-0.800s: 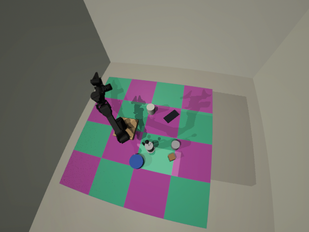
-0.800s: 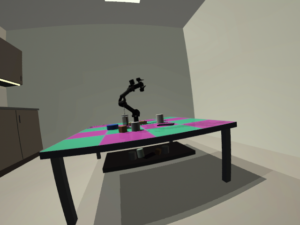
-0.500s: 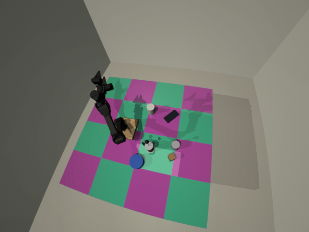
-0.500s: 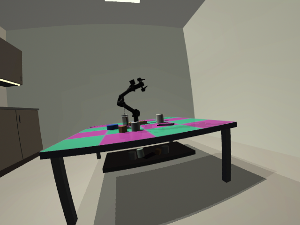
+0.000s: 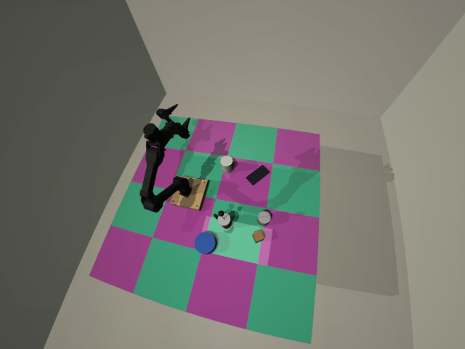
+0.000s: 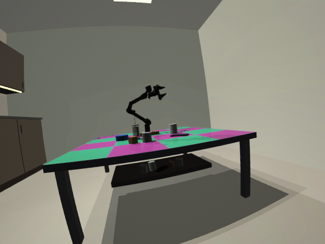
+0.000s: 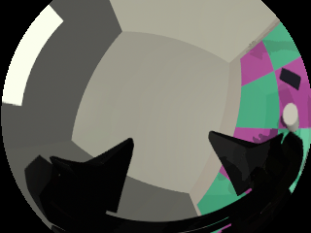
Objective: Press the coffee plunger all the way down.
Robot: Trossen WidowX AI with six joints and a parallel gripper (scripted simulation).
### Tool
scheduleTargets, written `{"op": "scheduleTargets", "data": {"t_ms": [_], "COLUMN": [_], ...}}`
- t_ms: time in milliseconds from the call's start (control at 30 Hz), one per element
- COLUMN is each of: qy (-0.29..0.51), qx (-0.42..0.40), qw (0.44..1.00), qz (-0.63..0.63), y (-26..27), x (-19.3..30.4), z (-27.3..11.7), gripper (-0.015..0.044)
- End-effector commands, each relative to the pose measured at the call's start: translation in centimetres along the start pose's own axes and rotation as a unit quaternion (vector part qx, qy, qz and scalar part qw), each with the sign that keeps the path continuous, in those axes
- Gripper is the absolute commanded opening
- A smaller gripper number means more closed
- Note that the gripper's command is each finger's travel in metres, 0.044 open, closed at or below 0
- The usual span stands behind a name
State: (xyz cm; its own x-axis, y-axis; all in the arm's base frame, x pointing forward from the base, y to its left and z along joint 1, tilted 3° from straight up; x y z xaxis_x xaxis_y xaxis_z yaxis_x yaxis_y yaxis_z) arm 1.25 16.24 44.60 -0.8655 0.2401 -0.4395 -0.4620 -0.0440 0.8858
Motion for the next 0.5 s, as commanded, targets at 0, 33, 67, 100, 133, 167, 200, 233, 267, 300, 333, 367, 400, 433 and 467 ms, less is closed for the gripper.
{"op": "scheduleTargets", "data": {"t_ms": [0,33,67,100,133,167,200,233,267,300,333,367,400,433,467], "qy": [-0.048,-0.061,-0.073,-0.086,-0.099,-0.112,-0.121,-0.130,-0.142,-0.151,-0.158,-0.164,-0.170,-0.175,-0.181], "qx": [0.064,0.083,0.103,0.121,0.141,0.162,0.183,0.204,0.226,0.247,0.269,0.290,0.312,0.334,0.353], "qw": [0.994,0.991,0.986,0.982,0.976,0.970,0.962,0.954,0.945,0.936,0.926,0.916,0.905,0.893,0.882], "qz": [-0.072,-0.091,-0.109,-0.120,-0.131,-0.146,-0.162,-0.177,-0.188,-0.201,-0.213,-0.224,-0.235,-0.245,-0.254], "y": [-1.9,-2.5,-3.1,-3.6,-4.2,-4.9,-5.5,-6.1,-6.7,-7.3,-7.9,-8.5,-9.1,-9.7,-10.1], "x": [-1.9,-2.5,-3.1,-3.7,-4.4,-5.1,-5.8,-6.5,-7.2,-7.9,-8.7,-9.4,-10.1,-10.8,-11.5], "z": [1.1,1.3,1.5,1.6,1.6,1.6,1.6,1.5,1.4,1.2,1.0,0.7,0.4,0.0,-0.4], "gripper": [0.0440,0.0440,0.0440,0.0440,0.0440,0.0440,0.0440,0.0440,0.0440,0.0440,0.0440,0.0440,0.0440,0.0440,0.0440]}}
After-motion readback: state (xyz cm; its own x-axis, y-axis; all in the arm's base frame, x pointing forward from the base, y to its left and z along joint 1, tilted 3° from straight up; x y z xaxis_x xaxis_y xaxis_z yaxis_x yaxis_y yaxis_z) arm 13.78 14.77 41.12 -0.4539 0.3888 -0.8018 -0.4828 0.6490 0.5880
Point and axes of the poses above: the point midway between the two fingers, 35 mm back from their tips, its own z axis out along the fingers, its own y axis across the jaws, x = y × z, the point moved 6 cm from there along -z, back along the fingers, and after that the axes turned 6 degrees about -z, right-handed, at the moved point
